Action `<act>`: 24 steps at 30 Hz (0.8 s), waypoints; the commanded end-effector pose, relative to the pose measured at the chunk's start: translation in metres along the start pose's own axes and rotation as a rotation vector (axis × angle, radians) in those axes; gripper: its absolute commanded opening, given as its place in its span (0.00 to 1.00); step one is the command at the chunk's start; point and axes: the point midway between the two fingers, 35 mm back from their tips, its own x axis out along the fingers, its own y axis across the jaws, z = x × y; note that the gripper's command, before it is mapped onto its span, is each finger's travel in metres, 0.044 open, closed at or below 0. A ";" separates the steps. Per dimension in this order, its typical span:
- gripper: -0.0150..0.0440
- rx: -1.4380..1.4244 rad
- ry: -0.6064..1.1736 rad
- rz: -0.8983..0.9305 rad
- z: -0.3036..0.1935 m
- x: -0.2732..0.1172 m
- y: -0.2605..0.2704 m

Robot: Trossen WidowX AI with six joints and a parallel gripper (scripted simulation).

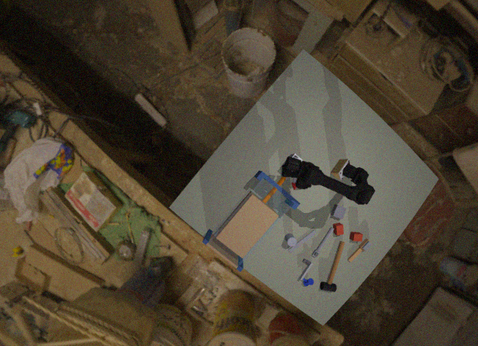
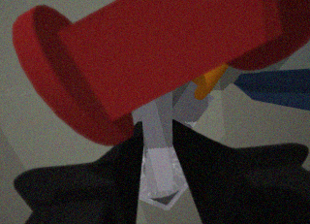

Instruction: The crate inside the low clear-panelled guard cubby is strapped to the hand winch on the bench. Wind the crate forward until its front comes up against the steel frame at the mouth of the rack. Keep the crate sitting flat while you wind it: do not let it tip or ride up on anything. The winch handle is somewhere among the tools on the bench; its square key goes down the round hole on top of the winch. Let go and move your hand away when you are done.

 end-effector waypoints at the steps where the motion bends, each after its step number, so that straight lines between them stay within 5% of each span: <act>1: 0.25 0.026 0.008 -0.002 -0.001 0.004 -0.001; 24: 0.25 -0.007 0.008 0.004 -0.001 0.004 0.000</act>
